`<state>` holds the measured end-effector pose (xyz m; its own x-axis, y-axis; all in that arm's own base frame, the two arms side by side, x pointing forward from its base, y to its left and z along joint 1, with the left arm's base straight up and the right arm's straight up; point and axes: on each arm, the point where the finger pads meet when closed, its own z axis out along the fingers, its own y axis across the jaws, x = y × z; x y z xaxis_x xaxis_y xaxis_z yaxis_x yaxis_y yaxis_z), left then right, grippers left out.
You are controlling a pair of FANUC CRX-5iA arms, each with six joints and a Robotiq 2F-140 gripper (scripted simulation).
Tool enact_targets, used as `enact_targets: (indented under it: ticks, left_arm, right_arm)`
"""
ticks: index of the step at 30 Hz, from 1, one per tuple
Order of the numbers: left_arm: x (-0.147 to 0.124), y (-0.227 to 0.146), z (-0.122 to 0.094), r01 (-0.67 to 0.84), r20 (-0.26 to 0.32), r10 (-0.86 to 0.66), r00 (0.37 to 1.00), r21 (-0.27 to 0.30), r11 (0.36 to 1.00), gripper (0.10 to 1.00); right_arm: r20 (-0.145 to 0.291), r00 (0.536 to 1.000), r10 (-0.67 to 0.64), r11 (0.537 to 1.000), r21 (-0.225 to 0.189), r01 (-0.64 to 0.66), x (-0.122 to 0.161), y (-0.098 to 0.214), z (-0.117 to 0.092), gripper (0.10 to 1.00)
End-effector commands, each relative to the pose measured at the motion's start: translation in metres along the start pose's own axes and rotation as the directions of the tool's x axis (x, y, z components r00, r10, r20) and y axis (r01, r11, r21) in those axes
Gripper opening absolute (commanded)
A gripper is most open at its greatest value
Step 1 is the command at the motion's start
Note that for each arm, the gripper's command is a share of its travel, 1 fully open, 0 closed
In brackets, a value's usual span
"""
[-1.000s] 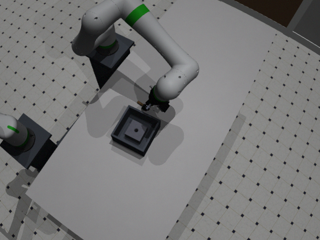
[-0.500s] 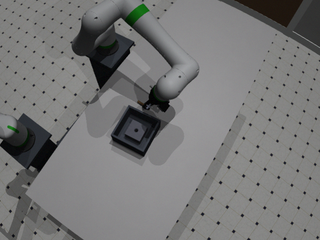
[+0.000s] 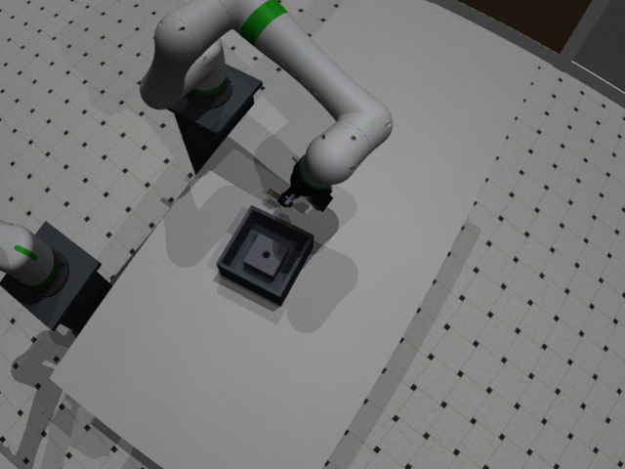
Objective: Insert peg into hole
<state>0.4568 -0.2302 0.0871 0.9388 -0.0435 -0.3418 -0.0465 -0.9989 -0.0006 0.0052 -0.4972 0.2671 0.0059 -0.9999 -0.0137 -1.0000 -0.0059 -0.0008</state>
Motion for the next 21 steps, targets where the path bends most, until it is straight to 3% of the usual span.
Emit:
enact_targets:
  ticks: [1,7,16,21]
  left_arm:
    - [-0.004,0.003,-0.013,-0.002,-0.005,0.002,1.000,-0.004,1.000,0.099]
    - [-0.009,0.003,-0.027,-0.002,-0.005,0.002,1.000,-0.004,1.000,0.099]
    - [-0.010,0.003,-0.030,-0.002,-0.005,0.002,1.000,-0.004,1.000,0.099]
    - [-0.017,0.003,-0.049,-0.002,-0.005,0.002,1.000,-0.004,1.000,0.099]
  right_arm:
    - [-0.014,1.000,0.000,1.000,-0.001,0.000,0.003,0.002,-0.005,1.000]
    - [-0.014,1.000,0.000,1.000,-0.001,0.000,0.003,0.002,-0.005,1.000]
    - [-0.014,1.000,0.000,1.000,-0.001,0.000,0.003,0.002,-0.005,1.000]
    - [-0.014,1.000,0.000,1.000,-0.001,0.000,0.003,0.002,-0.005,1.000]
